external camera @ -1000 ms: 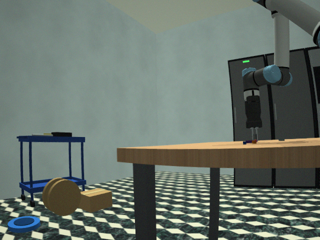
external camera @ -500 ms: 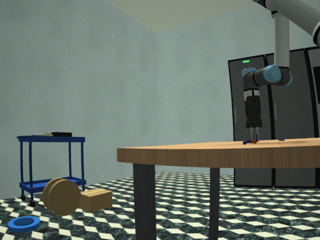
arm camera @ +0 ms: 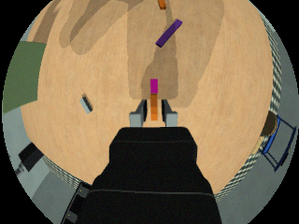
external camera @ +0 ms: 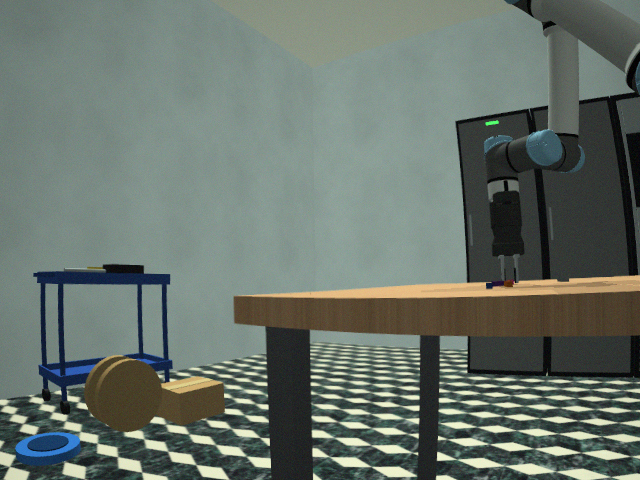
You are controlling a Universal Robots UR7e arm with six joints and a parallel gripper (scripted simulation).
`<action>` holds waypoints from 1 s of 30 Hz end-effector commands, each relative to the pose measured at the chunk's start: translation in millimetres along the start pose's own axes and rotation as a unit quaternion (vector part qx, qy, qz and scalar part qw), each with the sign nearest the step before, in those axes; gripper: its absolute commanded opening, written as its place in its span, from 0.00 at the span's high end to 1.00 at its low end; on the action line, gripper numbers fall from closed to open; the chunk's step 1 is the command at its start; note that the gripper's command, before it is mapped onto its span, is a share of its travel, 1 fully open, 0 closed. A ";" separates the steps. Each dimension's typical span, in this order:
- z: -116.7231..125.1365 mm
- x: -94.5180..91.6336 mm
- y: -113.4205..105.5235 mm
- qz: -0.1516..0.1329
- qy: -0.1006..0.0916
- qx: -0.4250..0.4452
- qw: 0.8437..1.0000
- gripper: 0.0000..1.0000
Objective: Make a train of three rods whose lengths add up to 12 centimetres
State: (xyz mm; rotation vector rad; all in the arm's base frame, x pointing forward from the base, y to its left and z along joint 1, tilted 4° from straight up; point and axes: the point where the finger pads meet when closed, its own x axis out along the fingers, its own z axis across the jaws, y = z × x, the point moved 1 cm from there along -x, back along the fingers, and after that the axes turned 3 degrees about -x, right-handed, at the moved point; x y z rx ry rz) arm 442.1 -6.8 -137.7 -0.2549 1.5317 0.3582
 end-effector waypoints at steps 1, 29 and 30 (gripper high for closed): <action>0.4 -1.6 -0.3 0.000 -0.001 0.000 1.000 0.46; 0.3 -88.0 -0.2 0.000 -0.001 0.000 1.000 0.46; 0.3 -88.0 -0.2 0.000 -0.001 0.000 1.000 0.46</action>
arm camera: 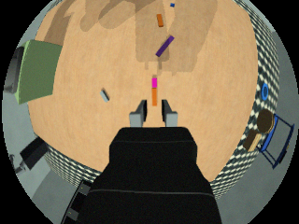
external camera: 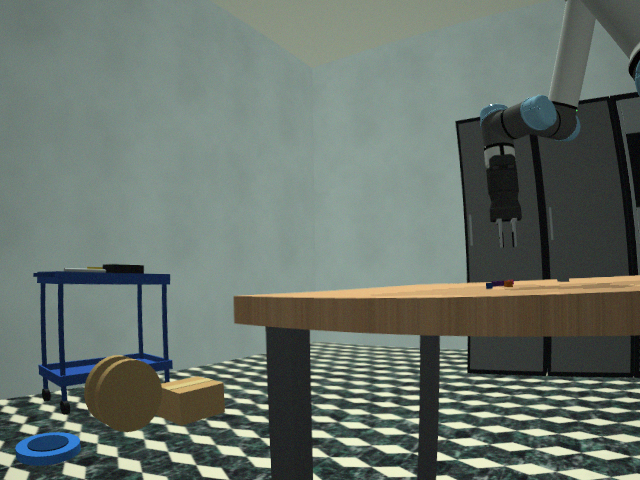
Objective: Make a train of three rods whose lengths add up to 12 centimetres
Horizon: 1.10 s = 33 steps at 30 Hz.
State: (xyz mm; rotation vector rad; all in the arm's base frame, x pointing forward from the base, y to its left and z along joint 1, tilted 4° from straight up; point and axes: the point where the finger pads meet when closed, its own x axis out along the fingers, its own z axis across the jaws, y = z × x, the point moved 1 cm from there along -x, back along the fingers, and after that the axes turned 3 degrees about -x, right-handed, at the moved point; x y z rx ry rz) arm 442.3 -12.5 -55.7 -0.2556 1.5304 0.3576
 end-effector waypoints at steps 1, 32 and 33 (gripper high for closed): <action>-0.1 -6.9 0.1 0.000 0.000 0.000 1.000 0.46; 0.0 -8.1 0.7 0.000 0.000 -0.005 1.000 0.00; 0.0 -8.1 0.7 0.000 0.000 -0.005 1.000 0.00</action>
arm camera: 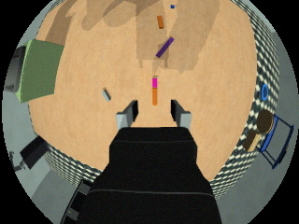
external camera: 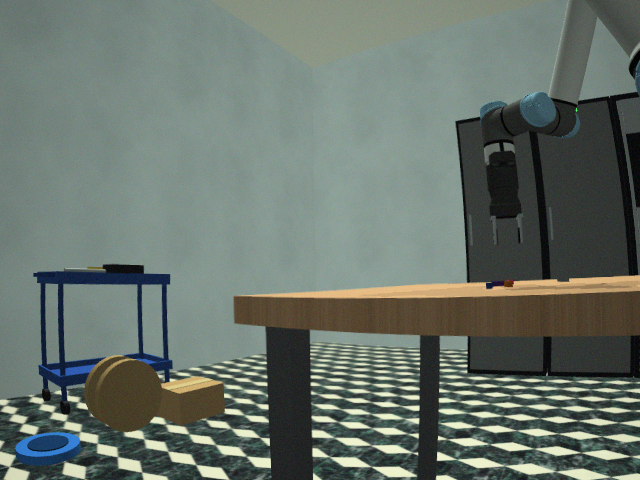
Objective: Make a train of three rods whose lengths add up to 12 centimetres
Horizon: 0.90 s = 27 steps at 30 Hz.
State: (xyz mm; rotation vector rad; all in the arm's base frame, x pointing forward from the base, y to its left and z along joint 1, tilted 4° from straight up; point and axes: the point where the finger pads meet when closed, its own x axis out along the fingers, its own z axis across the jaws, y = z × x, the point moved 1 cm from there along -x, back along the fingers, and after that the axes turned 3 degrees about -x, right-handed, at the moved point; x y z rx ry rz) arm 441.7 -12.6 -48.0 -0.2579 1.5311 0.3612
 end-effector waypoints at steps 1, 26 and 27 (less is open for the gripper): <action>0.4 -0.3 0.1 0.000 -0.001 -0.003 1.000 0.00; 3.2 4.2 28.5 -0.001 0.000 -0.255 0.967 0.00; 3.3 4.5 30.2 -0.001 0.000 -0.271 0.963 0.00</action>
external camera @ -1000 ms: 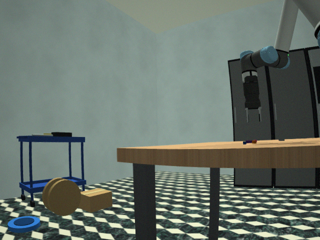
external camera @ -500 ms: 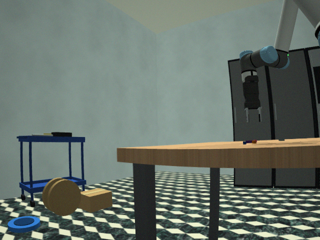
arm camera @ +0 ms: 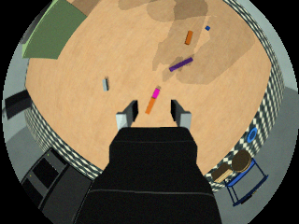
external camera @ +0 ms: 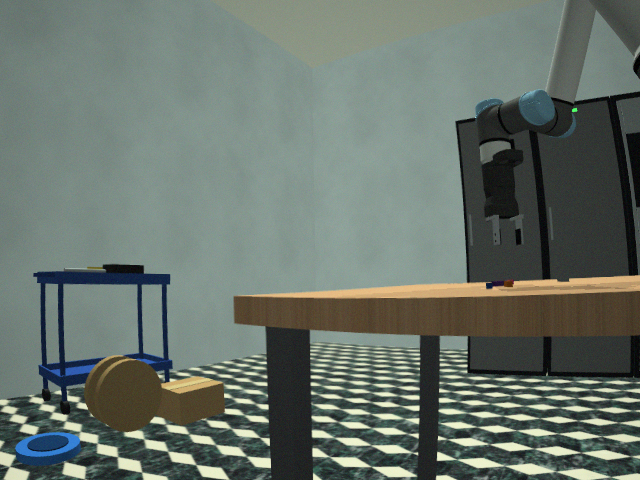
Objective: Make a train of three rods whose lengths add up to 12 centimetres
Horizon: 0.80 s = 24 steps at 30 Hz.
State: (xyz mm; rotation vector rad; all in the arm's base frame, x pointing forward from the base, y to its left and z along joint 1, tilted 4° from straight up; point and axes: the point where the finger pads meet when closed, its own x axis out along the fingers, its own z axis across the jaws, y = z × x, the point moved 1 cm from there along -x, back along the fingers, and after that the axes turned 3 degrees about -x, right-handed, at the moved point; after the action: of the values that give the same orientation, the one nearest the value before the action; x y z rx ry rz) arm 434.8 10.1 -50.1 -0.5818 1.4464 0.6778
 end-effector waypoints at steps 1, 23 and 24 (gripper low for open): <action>4.5 1.1 7.2 -0.001 0.000 -0.084 0.996 0.00; 21.4 7.0 33.1 -0.001 0.000 -0.411 0.912 0.00; 21.4 7.0 33.1 -0.001 0.000 -0.411 0.912 0.00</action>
State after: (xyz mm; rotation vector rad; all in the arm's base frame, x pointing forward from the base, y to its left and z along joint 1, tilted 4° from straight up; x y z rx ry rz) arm 425.9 44.4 -54.4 -1.1486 1.1669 1.2245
